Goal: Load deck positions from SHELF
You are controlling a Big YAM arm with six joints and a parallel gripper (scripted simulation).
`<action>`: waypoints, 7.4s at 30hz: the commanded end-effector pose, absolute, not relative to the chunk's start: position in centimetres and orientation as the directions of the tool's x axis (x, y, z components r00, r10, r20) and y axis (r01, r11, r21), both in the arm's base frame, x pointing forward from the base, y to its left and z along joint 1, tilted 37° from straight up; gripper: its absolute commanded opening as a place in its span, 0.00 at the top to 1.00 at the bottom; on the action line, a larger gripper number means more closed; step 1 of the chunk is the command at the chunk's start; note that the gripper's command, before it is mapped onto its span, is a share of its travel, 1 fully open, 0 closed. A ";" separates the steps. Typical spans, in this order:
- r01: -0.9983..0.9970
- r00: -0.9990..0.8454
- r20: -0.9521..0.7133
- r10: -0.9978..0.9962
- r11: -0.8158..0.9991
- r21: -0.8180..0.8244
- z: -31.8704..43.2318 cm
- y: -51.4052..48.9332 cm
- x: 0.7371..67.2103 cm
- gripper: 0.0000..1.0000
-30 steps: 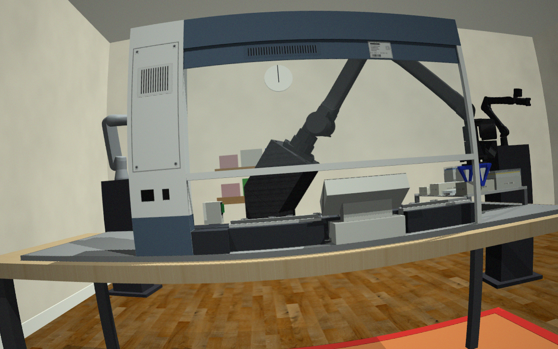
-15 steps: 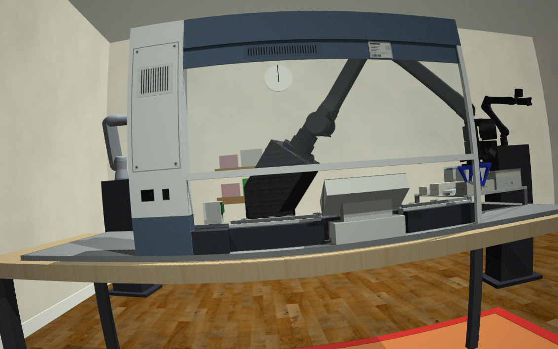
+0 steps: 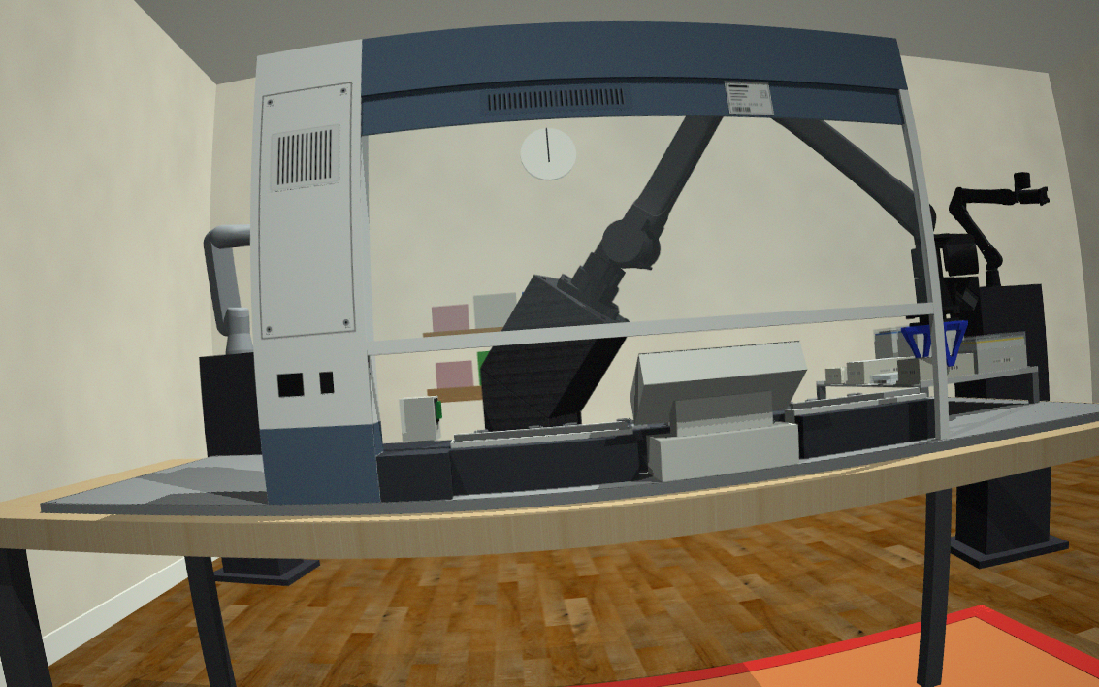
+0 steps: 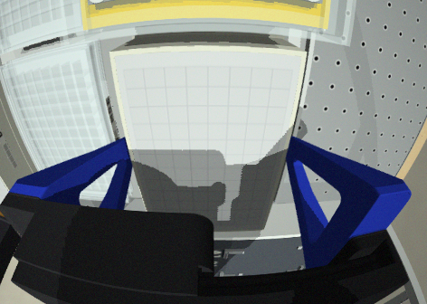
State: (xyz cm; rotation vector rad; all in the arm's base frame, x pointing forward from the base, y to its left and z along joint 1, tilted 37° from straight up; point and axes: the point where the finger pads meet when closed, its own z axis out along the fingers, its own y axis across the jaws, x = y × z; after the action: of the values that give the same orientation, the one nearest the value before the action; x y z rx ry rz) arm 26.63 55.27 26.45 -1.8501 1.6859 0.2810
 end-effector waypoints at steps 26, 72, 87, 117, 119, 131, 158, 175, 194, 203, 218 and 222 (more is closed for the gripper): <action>-0.958 0.163 -0.538 -0.827 -0.002 -0.288 26.1 55.8 26.2 1.00; -0.958 0.163 -0.538 -0.827 -0.002 -0.288 26.1 55.8 26.2 1.00; -0.953 0.173 -0.564 -0.808 0.009 -0.304 29.4 54.6 25.8 1.00; -0.947 0.180 -0.581 -0.794 0.020 -0.320 34.4 52.3 25.4 1.00; -0.946 0.182 -0.586 -0.790 0.022 -0.323 35.0 52.2 25.4 1.00; -0.947 0.179 -0.579 -0.796 0.020 -0.320 35.7 50.9 25.1 1.00; -0.943 0.187 -0.589 -0.786 0.024 -0.331 40.0 48.5 24.2 1.00; -0.946 0.183 -0.579 -0.794 0.018 -0.324 41.1 47.5 23.7 1.00; -0.945 0.186 -0.584 -0.790 0.020 -0.327 43.6 45.6 22.8 1.00; -0.946 0.183 -0.576 -0.796 0.017 -0.323 43.9 44.9 22.5 1.00; -0.949 0.176 -0.564 -0.807 0.012 -0.314 44.7 44.4 22.4 1.00; -0.943 0.190 -0.591 -0.784 0.022 -0.333 47.2 42.8 21.4 1.00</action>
State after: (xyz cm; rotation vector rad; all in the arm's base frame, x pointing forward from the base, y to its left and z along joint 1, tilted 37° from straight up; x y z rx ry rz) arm 21.61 44.01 42.21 -1.8518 1.6914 0.2785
